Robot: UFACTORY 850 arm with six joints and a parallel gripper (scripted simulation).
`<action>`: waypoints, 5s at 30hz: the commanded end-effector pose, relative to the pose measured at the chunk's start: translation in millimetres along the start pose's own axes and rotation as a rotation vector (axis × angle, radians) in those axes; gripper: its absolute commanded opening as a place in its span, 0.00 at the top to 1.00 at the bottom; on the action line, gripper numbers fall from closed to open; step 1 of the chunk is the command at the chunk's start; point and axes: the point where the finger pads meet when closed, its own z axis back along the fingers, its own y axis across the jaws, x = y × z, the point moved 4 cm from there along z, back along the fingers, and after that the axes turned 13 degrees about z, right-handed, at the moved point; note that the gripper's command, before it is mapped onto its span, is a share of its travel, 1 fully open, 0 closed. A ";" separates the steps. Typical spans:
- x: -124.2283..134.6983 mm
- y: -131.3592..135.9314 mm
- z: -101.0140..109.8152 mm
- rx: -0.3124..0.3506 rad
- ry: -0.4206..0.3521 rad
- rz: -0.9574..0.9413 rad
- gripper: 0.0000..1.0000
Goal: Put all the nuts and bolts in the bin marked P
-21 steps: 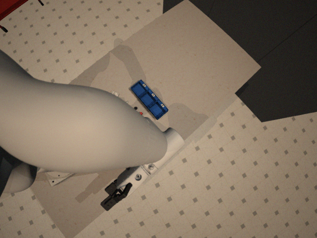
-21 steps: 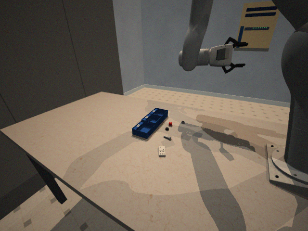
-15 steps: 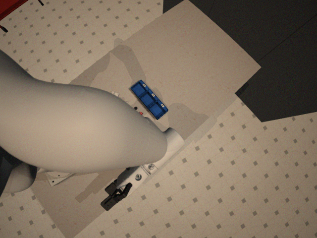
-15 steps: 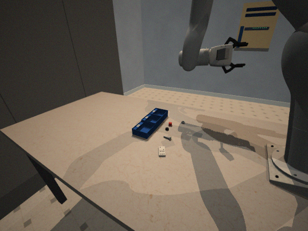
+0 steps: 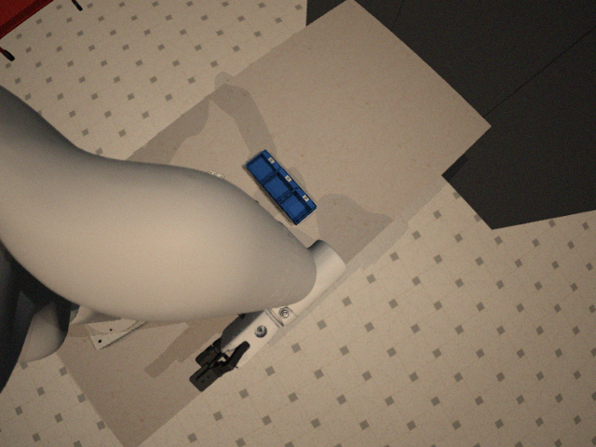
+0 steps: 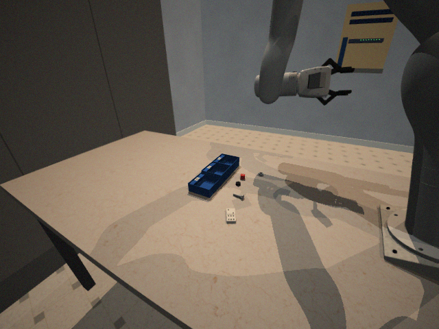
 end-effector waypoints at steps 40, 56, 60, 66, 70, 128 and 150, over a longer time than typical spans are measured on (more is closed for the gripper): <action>-20.3 145.4 80.6 0.503 -0.185 -0.645 0.93; -63.8 165.5 118.7 0.824 -0.144 -0.924 0.93; -81.7 171.8 132.8 0.944 -0.100 -1.010 0.93; -100.3 177.4 146.5 1.063 -0.041 -1.089 0.93; -113.4 180.7 155.6 1.142 0.009 -1.135 0.93; -205.0 198.0 255.6 1.690 0.745 -1.299 0.93; -82.1 225.7 337.0 1.690 0.745 -1.299 0.93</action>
